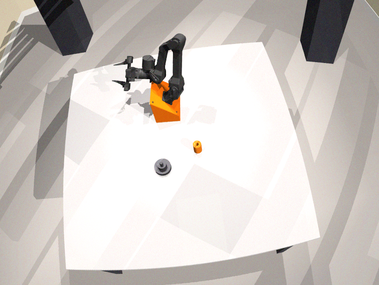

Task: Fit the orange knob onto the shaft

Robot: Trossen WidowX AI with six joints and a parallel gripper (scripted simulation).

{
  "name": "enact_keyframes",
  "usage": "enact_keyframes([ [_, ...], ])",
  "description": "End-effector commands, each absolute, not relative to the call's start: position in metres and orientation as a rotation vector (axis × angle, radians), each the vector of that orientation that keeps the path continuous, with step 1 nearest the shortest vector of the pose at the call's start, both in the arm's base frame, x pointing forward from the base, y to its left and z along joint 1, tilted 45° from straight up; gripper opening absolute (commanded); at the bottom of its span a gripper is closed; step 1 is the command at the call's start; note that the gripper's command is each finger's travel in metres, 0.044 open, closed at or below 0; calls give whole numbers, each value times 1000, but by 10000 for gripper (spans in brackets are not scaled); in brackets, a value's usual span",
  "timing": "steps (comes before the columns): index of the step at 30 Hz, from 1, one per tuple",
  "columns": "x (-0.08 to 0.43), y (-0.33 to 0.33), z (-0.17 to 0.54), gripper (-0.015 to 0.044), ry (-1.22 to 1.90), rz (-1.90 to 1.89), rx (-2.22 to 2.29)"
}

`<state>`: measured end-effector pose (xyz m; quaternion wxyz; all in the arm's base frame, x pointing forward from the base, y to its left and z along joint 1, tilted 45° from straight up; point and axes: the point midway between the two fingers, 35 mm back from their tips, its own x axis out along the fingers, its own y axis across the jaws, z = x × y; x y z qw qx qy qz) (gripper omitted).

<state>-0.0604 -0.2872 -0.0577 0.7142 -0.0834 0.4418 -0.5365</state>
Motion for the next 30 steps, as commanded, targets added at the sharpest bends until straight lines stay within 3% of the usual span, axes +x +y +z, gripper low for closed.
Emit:
enact_keyframes([
  [1,-60,-287,-58,426,979,-1189,-185],
  [4,-42,-295,-63,440,951,-1115,-162],
  [16,111,-304,-73,440,829,-595,13],
  [30,253,-209,-36,440,905,-30,242],
])
